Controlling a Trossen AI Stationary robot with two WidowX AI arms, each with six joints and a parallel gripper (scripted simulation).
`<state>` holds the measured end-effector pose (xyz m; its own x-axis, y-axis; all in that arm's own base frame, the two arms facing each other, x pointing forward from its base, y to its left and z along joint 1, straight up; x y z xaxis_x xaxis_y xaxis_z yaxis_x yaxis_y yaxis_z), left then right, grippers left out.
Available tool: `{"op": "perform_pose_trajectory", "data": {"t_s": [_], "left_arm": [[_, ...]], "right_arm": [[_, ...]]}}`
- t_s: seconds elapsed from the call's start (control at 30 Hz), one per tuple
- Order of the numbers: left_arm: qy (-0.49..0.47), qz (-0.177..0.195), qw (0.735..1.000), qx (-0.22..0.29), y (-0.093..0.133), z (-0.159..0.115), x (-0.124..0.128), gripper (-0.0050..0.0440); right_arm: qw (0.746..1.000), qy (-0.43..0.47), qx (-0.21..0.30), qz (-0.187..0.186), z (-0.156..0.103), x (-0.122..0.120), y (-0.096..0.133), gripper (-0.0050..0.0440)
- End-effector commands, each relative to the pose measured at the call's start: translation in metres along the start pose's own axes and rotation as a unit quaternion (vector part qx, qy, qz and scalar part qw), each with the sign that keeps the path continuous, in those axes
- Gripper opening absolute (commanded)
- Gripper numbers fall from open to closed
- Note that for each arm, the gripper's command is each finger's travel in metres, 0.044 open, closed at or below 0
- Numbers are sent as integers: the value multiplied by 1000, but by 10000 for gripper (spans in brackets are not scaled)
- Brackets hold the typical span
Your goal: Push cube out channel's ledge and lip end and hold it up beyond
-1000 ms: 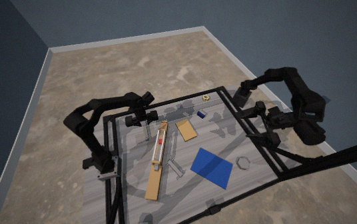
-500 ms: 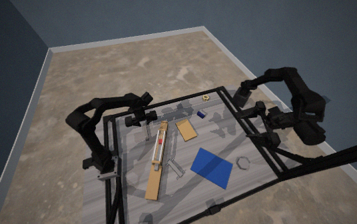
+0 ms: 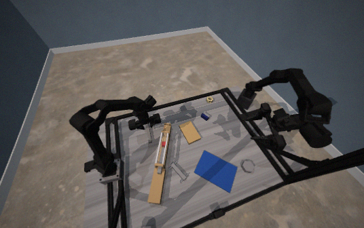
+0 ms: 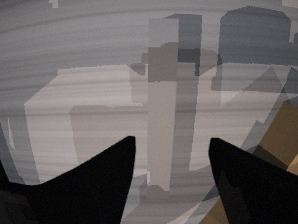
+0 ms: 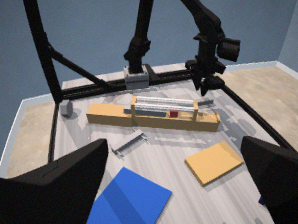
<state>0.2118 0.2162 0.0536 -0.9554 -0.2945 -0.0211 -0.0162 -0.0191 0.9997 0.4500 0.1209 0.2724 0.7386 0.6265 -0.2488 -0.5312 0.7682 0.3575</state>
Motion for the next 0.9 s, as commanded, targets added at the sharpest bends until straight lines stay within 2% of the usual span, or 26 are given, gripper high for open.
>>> {"op": "perform_pose_trajectory", "data": {"t_s": [0.0, 0.87], "left_arm": [[-1, 11, 1000, 7, -12, -2, 4, 200], [-1, 11, 1000, 7, -48, -3, 5, 200]], "right_arm": [[1000, -1, -2, -2, 1, -1, -1, 400], [1000, -1, -2, -2, 1, -1, -1, 400]]}}
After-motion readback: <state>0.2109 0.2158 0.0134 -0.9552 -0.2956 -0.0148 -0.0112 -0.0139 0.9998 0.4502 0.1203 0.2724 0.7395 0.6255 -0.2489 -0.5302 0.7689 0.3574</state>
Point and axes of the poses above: on each arm, the point midway between the two fingers, 35 mm back from their tips, its own y axis back along the fingers, its own x axis across the jaws, z = x × y, the point moved 3 cm from there along y, back along the fingers, and after that the axes turned 13 degrees about y, right-handed, at the moved point
